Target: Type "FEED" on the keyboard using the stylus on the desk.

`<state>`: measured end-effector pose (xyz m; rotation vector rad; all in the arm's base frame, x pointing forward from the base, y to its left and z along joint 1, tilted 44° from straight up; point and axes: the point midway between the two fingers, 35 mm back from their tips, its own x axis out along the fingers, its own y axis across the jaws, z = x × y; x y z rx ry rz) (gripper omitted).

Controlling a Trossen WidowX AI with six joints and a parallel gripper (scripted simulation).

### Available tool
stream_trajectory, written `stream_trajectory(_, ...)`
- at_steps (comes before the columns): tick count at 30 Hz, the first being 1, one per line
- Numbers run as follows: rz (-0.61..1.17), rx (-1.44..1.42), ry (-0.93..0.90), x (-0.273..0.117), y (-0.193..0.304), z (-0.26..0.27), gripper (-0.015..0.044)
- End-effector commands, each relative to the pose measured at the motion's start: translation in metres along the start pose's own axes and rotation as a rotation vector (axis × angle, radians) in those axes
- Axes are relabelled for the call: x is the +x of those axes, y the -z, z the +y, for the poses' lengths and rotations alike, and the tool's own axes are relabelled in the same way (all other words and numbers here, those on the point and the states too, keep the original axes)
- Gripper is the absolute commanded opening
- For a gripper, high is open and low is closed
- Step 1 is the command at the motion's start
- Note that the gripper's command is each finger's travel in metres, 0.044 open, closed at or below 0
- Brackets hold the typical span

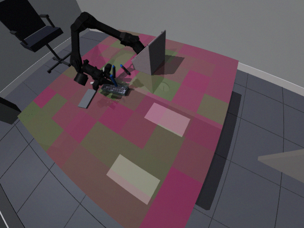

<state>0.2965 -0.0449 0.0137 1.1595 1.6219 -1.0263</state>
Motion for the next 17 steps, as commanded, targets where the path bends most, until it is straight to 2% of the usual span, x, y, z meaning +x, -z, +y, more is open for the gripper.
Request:
stream_trajectory(1,0.002,-0.002,-0.006,-0.0116,0.0184,0.0007,0.0081)
stream_trajectory(17,0.001,-0.007,0.000,-0.0138,0.0248,0.0000,0.0085)
